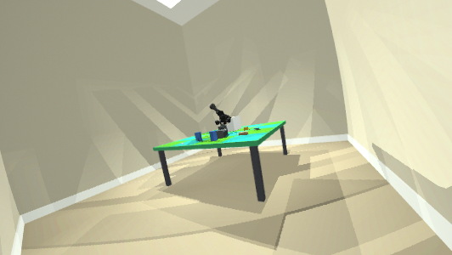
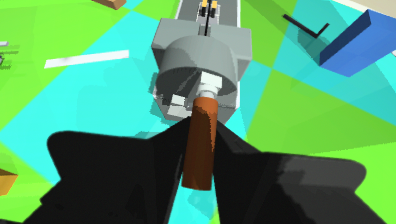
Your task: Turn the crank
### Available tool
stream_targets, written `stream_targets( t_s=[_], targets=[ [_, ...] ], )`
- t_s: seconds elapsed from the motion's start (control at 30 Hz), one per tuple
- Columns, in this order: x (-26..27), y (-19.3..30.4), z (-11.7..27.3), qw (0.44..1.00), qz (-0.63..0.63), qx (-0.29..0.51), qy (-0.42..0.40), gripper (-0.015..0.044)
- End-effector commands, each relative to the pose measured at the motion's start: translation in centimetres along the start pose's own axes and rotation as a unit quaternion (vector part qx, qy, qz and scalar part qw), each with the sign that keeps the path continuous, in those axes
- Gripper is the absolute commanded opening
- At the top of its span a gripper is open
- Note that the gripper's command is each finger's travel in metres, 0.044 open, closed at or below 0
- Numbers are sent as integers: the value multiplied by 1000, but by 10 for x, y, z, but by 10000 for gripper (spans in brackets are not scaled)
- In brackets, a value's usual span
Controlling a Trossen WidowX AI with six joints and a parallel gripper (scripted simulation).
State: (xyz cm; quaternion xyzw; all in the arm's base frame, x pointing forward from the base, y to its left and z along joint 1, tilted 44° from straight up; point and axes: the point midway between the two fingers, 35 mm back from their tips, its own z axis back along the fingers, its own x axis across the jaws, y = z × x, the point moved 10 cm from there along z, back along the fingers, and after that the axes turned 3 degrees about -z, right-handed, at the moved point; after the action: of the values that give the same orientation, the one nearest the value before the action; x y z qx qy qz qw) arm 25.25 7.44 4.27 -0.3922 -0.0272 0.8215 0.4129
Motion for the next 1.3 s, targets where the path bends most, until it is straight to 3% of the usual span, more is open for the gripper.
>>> stream_targets(
  t_s=[0.0, 1.27],
  targets=[
    [-7, 1, -2, 1000, -7, 2, 11, 0],
    [-22, 22, -22, 1000, -7, 2, 12, 0]
  ],
)
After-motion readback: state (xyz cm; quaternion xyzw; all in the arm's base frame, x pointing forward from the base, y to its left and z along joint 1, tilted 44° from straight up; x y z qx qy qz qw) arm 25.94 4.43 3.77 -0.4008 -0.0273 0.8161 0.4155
